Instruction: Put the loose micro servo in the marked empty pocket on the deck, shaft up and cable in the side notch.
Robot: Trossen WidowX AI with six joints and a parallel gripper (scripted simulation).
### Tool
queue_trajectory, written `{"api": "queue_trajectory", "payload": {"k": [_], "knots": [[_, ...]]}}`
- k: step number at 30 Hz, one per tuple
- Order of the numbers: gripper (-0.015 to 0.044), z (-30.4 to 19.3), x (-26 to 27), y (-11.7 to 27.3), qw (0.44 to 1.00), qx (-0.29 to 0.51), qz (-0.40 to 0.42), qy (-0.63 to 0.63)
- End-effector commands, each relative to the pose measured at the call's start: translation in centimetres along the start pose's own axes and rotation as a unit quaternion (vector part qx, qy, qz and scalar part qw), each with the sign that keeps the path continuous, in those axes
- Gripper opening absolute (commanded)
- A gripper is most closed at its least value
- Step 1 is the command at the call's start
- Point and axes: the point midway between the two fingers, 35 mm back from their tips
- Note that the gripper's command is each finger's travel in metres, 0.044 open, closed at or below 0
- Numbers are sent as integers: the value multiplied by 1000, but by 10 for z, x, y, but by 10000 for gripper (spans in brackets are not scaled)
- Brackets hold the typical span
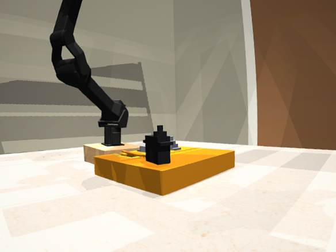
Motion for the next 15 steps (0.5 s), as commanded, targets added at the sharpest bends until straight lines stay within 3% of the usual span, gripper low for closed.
{"api": "queue_trajectory", "payload": {"k": [1, 15], "knots": [[0, -9, -11, 7, 1000, 15, -12, 25], [0, -39, -73, 49, 979, 86, -82, 163]]}}
Point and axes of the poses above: the point midway between the two fingers, 35 mm back from their tips, its own y axis back along the fingers, its own x axis across the jaws, z = x × y, and after that the axes turned 8 degrees about y, right-handed
